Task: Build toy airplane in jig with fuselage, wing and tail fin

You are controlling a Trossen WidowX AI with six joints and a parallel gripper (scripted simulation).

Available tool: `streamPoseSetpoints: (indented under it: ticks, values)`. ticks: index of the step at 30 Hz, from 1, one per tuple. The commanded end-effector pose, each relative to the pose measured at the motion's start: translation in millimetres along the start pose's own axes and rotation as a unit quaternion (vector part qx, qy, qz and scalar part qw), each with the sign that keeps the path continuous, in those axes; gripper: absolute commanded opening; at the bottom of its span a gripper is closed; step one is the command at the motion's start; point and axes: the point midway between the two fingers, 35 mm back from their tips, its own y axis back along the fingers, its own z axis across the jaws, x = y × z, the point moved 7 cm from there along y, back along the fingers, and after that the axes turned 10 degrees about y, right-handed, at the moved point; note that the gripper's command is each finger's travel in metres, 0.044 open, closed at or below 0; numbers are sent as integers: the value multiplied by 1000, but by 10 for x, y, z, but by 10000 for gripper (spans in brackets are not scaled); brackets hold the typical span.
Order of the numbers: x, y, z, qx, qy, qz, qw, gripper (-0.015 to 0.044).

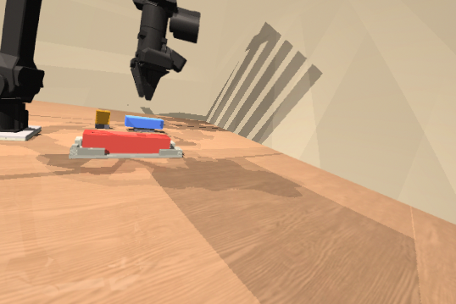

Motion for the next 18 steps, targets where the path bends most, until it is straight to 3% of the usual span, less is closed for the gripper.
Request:
streamPoseSetpoints:
  ticks: [1,13,18]
  values:
    - [-358,-12,413,-3,10,0,1000,440]
    - [-940,-65,2147,-11,9,-3,1000,440]
    - [-942,-68,2255,-11,9,-3,1000,440]
